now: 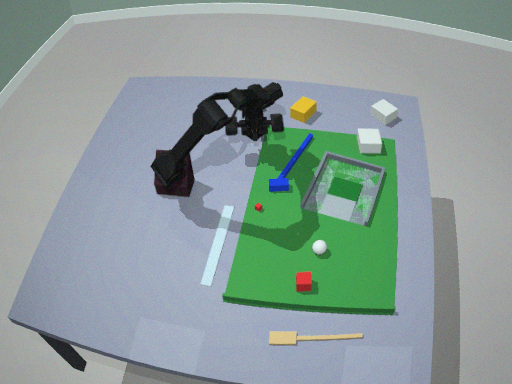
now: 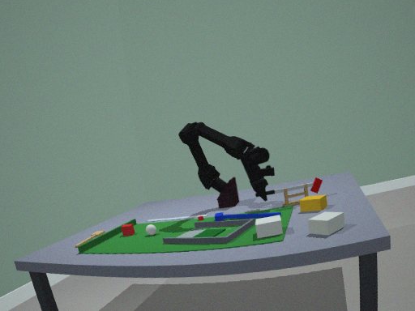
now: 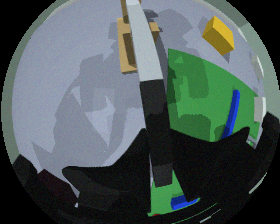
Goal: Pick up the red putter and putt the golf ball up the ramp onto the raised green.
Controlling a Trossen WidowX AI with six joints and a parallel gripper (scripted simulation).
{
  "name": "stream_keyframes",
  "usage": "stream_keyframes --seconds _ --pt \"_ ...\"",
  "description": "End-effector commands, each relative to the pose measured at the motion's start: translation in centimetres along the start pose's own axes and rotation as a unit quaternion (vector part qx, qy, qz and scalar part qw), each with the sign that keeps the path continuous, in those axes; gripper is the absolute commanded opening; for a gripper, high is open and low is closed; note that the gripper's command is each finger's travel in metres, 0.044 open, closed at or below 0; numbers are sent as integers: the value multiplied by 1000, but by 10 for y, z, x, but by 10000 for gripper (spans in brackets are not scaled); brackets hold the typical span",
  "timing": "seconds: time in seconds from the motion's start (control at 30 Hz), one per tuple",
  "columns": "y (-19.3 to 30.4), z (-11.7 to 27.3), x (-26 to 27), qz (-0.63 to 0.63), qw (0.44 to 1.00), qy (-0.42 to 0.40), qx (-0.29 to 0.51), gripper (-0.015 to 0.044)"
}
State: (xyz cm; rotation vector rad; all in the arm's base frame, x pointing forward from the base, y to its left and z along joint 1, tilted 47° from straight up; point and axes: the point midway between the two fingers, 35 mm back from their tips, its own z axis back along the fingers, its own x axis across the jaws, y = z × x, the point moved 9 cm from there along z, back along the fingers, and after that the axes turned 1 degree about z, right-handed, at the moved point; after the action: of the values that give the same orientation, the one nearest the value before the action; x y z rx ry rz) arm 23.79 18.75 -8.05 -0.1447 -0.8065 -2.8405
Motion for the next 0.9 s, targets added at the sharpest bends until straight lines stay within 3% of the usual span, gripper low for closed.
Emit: stream_keyframes --seconds 0.0,0.3,0.47,0.87 --pt "-8 24 -3 0 1000 4 -10 0" --pt "-23 84 0 0 1000 3 -10 0" --pt "-22 82 0 1 1000 7 -8 0" --pt "53 121 -19 -201 979 23 1 0"
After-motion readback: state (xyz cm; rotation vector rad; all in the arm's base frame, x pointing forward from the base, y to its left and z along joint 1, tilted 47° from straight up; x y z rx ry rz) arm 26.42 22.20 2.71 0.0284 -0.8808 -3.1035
